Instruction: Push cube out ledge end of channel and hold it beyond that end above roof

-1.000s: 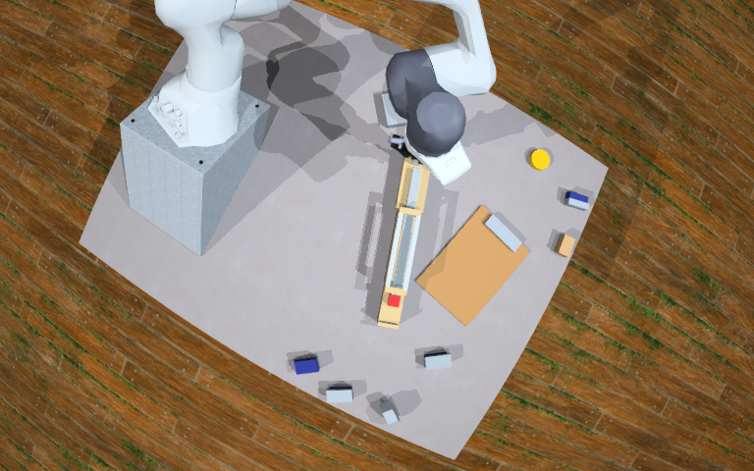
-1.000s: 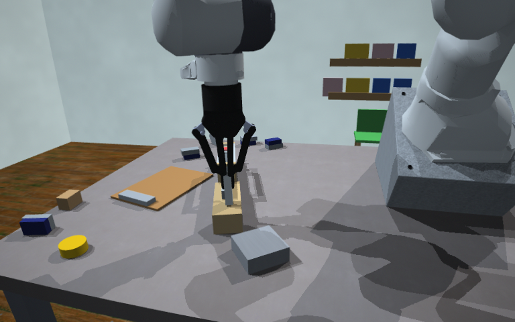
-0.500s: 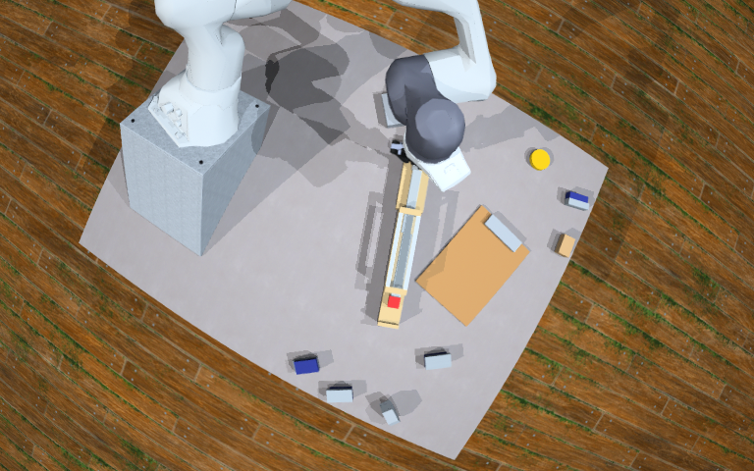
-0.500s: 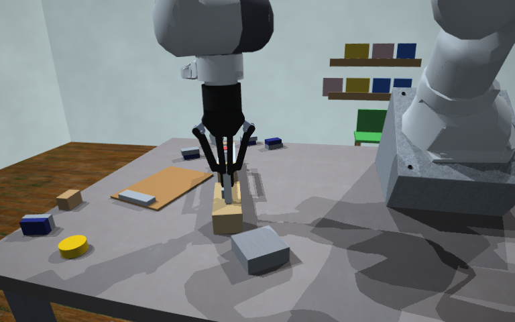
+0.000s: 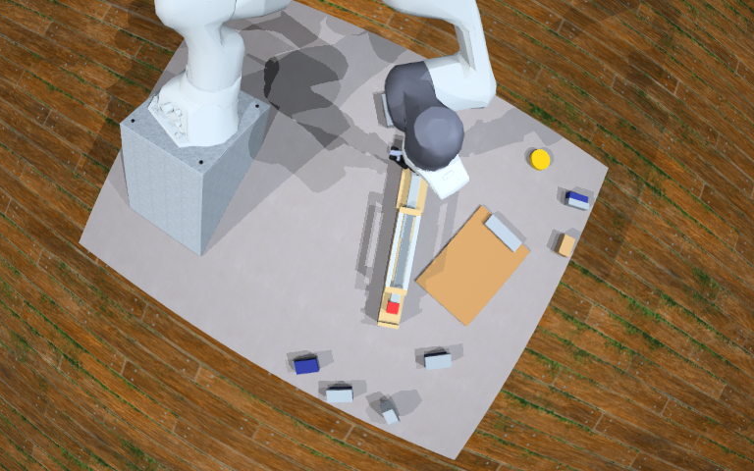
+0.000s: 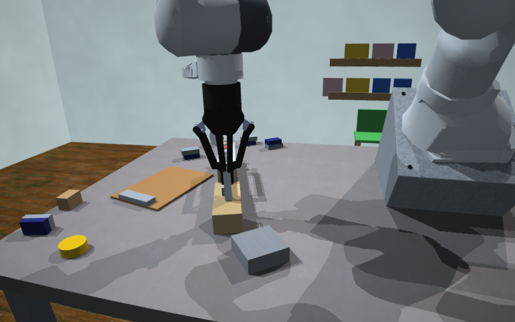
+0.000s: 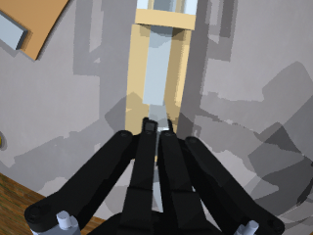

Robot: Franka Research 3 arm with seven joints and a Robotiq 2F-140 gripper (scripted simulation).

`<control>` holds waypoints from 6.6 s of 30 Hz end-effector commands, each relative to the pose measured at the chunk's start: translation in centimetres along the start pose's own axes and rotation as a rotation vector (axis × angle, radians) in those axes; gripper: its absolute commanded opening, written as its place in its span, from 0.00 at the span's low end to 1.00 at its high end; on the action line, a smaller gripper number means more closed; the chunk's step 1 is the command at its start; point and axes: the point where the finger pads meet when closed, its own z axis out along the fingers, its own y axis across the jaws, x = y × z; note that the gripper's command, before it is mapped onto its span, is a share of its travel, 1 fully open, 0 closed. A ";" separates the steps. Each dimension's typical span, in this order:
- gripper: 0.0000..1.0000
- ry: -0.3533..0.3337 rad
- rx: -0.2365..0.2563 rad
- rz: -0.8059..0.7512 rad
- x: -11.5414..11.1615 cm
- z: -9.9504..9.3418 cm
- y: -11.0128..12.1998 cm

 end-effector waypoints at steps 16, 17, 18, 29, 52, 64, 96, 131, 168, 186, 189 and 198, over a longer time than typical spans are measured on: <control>0.00 0.005 0.003 -0.012 0.8 -7.2 -0.1; 0.00 0.005 0.003 -0.012 0.8 -7.2 -0.1; 0.00 0.005 0.003 -0.012 0.8 -7.2 -0.1; 0.00 0.005 0.003 -0.012 0.8 -7.2 -0.1; 0.00 0.001 0.006 -0.014 1.3 -7.3 -0.6; 0.00 -0.017 0.031 -0.020 18.2 -8.3 -4.1; 0.25 0.006 0.003 -0.014 31.7 -7.3 -0.7; 0.25 0.005 0.003 -0.014 31.8 -1.5 -0.8; 0.25 0.005 0.003 -0.014 31.8 -0.4 -0.8; 0.00 0.005 0.003 -0.014 31.8 -0.4 -0.8; 0.00 0.005 0.003 -0.014 31.8 -0.4 -0.8; 0.00 0.005 0.003 -0.014 31.8 -0.4 -0.8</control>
